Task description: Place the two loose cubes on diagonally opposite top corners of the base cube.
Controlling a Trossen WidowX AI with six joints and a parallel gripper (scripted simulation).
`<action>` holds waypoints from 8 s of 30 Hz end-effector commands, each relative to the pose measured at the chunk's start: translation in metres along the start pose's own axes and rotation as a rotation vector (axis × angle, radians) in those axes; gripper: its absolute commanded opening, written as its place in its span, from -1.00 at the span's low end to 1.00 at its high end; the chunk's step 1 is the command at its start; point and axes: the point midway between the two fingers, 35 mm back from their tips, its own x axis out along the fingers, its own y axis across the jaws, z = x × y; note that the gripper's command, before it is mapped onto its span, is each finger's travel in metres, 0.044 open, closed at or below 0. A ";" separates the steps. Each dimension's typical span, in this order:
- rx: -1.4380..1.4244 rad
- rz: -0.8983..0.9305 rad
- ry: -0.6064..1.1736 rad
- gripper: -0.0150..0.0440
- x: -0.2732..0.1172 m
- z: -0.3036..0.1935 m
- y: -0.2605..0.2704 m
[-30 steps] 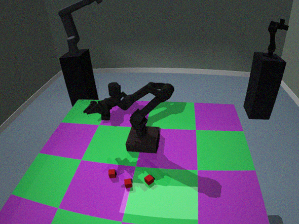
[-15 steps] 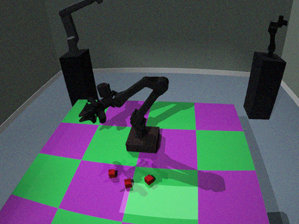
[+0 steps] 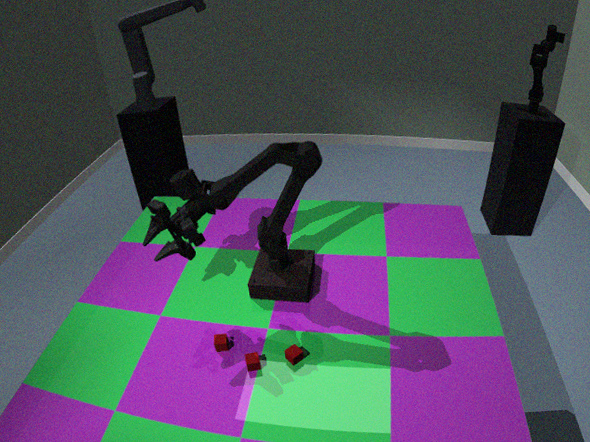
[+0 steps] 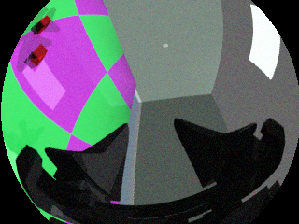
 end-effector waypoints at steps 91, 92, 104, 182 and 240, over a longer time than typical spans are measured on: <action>1.796 0.610 1.458 0.41 0.033 0.290 0.123; 1.796 0.610 1.458 0.41 0.036 0.289 0.132; 1.795 0.610 1.458 0.41 0.047 0.284 0.182; 1.731 0.663 1.412 -0.14 0.025 0.296 0.115; 0.752 1.187 0.690 -0.14 -0.049 0.340 0.204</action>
